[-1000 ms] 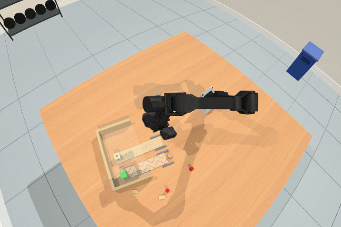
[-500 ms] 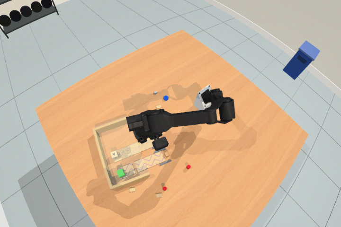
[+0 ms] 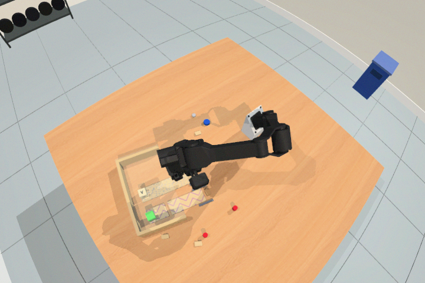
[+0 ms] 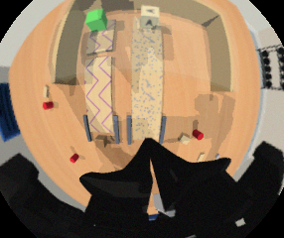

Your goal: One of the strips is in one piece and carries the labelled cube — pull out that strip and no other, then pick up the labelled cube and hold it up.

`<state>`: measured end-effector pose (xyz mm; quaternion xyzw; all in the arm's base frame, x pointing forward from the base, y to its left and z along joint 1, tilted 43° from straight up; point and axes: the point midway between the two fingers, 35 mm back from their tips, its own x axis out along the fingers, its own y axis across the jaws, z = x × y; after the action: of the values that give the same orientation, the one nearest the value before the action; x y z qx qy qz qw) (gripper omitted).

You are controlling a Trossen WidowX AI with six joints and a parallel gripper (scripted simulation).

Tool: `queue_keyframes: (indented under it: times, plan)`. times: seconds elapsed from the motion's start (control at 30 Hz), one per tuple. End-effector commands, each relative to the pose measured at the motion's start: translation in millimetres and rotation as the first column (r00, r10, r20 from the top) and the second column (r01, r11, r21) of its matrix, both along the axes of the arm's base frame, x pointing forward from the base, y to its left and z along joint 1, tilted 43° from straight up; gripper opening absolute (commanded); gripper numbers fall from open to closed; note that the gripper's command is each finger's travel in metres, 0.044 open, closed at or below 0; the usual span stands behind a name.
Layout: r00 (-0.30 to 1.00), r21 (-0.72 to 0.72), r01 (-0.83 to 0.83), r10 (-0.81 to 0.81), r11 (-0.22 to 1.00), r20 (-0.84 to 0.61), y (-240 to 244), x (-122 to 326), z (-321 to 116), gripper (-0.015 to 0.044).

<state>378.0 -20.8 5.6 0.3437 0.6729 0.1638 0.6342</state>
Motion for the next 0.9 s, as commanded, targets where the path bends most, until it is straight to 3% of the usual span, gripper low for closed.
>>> queue_keyframes:
  times: [0.0, 0.87]
  plan:
    - [1.0, 0.005, 0.004, -0.004, 1.0, -0.014, 5.7, -1.3, -9.0, 0.0]
    - [1.0, 0.008, 0.003, -0.003, 1.0, -0.014, 34.4, -3.9, -40.6, 0.0]
